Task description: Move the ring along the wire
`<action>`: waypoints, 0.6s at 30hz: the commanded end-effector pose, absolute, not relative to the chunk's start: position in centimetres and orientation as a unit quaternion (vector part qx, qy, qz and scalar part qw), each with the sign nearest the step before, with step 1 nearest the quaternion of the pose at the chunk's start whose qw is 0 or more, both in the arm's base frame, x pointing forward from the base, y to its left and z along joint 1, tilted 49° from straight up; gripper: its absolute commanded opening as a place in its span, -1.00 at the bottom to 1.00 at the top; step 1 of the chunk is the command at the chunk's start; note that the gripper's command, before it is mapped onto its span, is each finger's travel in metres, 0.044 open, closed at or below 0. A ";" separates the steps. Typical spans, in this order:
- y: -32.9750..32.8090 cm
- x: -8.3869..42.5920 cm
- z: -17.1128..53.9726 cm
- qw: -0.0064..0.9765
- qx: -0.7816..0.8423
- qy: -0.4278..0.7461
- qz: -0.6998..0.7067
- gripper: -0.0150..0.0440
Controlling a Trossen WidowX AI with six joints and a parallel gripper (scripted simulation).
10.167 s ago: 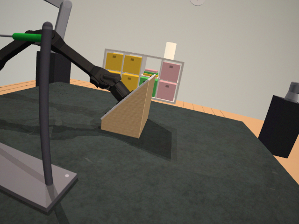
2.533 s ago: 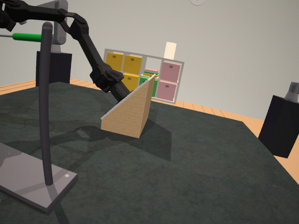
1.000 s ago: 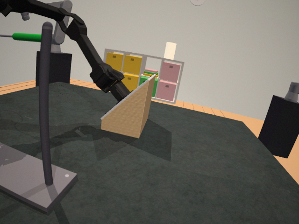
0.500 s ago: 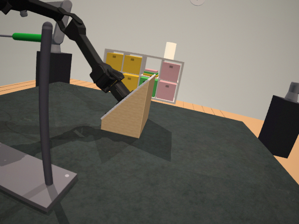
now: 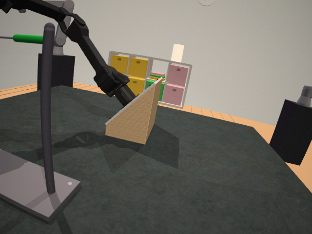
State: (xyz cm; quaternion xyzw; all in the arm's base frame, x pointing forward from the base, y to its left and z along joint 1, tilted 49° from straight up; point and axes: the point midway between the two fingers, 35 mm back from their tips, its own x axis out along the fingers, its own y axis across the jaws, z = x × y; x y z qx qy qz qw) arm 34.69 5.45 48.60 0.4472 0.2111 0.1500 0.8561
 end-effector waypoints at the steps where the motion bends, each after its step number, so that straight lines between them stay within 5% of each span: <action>1: 5.4 34.6 48.8 0.867 0.427 0.208 0.148 -1.00; 18: 5.0 34.7 48.2 0.904 0.351 0.211 0.125 -1.00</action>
